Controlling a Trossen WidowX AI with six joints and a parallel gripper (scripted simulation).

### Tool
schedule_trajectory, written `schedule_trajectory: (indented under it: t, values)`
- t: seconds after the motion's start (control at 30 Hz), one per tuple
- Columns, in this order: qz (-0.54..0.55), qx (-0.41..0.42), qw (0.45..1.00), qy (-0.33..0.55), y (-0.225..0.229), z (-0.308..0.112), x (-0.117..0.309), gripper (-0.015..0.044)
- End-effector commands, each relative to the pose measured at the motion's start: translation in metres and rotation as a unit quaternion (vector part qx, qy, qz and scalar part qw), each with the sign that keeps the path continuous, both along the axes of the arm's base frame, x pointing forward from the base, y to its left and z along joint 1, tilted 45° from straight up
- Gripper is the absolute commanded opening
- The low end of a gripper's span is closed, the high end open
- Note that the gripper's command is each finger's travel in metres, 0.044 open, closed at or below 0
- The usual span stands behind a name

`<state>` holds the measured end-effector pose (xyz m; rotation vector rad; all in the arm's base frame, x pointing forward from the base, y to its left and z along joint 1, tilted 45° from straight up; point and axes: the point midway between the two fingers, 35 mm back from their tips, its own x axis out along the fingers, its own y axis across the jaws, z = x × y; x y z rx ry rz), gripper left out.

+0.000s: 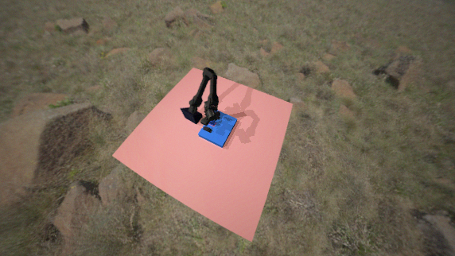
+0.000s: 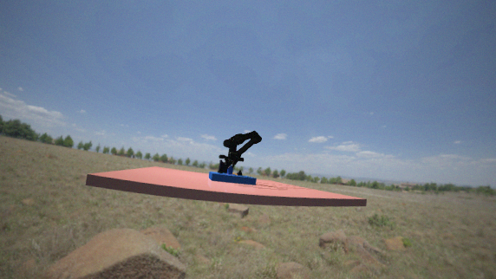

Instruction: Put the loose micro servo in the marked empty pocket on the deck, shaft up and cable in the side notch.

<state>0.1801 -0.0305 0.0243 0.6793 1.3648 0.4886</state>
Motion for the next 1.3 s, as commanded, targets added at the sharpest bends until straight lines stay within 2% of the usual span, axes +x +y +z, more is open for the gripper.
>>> schedule_trajectory:
  t: [0.0,1.17,1.27]
  values:
    - [-0.003,0.004,1.0,-0.002,0.003,-0.002,0.001,0.0]
    - [-0.003,0.004,1.0,-0.002,0.023,-0.022,0.006,0.0]
    - [-0.003,0.004,1.0,-0.002,0.02,-0.021,0.004,0.0079]
